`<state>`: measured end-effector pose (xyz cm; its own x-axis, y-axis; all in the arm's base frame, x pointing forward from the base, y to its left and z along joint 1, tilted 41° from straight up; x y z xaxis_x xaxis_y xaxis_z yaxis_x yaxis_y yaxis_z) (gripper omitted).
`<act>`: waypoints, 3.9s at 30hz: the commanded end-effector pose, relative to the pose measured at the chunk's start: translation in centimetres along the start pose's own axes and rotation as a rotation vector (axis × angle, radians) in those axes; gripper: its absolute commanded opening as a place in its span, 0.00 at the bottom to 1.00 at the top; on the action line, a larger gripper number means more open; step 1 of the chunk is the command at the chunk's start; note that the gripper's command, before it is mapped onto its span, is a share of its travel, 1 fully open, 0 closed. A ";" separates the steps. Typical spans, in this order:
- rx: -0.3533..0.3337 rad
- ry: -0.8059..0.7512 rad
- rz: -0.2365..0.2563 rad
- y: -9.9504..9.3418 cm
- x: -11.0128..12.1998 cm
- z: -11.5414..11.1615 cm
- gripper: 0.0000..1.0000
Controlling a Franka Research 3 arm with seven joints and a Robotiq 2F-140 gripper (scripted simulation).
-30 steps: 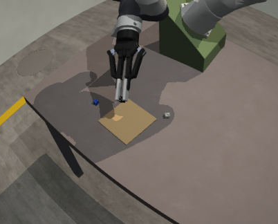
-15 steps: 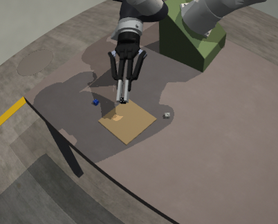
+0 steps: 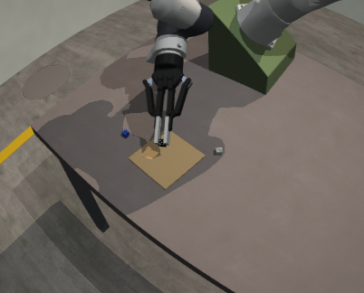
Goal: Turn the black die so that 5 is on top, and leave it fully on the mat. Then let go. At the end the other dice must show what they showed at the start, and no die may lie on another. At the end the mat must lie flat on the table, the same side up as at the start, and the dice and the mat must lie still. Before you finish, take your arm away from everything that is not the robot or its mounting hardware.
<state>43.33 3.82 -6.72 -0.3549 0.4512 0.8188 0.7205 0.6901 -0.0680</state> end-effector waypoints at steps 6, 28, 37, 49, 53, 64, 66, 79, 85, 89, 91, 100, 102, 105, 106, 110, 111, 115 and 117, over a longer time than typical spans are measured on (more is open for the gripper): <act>-0.013 -0.128 -0.006 1.2 -0.4 1.7 0.07; -0.013 -0.128 -0.006 1.7 -0.8 2.7 0.07; -0.013 -0.128 -0.006 1.7 -0.8 2.7 0.07; -0.013 -0.128 -0.006 1.7 -0.8 2.7 0.07; -0.013 -0.128 -0.006 1.7 -0.8 2.7 0.07; -0.013 -0.128 -0.006 1.9 -0.9 2.9 0.07; -0.013 -0.128 -0.006 2.0 -0.9 3.0 0.07; -0.013 -0.128 -0.006 2.3 -1.1 3.6 0.07; -0.013 -0.128 -0.006 2.3 -1.1 3.6 0.07; -0.013 -0.128 -0.006 2.3 -1.1 3.6 0.07; -0.013 -0.128 -0.006 2.3 -1.1 3.6 0.07; -0.013 -0.128 -0.006 2.3 -1.1 3.6 0.07; -0.013 -0.128 -0.006 2.3 -1.1 3.6 0.07; -0.013 -0.128 -0.006 2.3 -1.1 3.6 0.07; -0.013 -0.128 -0.006 2.3 -1.1 3.6 0.07; -0.013 -0.128 -0.006 2.3 -1.1 3.6 0.07; -0.013 -0.128 -0.006 2.3 -1.1 3.6 0.07; -0.013 -0.128 -0.006 2.3 -1.1 3.6 0.07; -0.013 -0.128 -0.006 2.3 -1.1 3.6 0.07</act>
<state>43.29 6.87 -9.81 -0.4298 0.5155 0.7413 0.7251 0.6863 -0.0568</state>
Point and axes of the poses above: the point where the finger pads meet when closed, its own y axis out along the fingers, its own x axis across the jaws, z = x × y, the point moved 6 cm from there along -y, back along the fingers, and after that the axes turned 14 degrees about y, right-handed, at the moved point
